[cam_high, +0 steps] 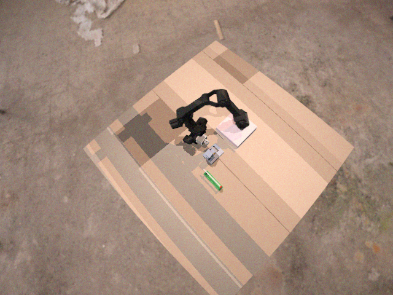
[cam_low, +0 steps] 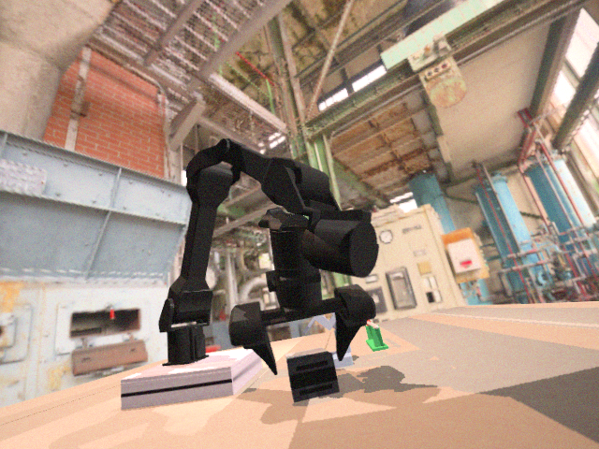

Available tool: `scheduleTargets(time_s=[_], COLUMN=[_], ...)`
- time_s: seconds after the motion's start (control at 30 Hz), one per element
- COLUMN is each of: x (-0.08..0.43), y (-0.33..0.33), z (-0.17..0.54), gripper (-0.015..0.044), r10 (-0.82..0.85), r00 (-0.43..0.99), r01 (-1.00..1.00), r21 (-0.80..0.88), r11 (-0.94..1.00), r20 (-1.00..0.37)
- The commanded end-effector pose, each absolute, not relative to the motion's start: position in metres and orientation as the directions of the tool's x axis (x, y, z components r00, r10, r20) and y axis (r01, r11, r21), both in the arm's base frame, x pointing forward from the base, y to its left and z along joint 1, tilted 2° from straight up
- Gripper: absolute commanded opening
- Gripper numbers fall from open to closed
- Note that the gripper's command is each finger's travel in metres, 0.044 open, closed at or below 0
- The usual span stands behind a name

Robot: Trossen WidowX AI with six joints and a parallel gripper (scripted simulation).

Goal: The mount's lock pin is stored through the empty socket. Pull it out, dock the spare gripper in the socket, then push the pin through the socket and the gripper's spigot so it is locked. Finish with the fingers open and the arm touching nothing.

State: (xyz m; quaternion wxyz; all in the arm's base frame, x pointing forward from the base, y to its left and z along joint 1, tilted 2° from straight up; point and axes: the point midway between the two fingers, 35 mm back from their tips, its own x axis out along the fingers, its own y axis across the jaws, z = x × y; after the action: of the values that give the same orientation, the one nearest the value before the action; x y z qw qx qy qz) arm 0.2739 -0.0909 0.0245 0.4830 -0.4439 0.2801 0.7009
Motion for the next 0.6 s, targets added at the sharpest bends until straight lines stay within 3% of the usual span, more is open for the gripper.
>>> scheduleTargets(time_s=[0.0,0.43,0.57], x=[0.273,0.273,0.273], y=[-0.089,-0.089,-0.089], z=[0.014,0.004,0.004], gripper=[0.044,0.044,0.0335], r10=[0.436,0.436,0.436], r00=[-0.147,-0.147,-0.147], r01=[-0.926,-0.926,-0.926], r21=[-0.032,-0.032,-0.032], r11=[-0.377,-0.377,-0.377], r20=[-0.888,-0.888,-0.888])
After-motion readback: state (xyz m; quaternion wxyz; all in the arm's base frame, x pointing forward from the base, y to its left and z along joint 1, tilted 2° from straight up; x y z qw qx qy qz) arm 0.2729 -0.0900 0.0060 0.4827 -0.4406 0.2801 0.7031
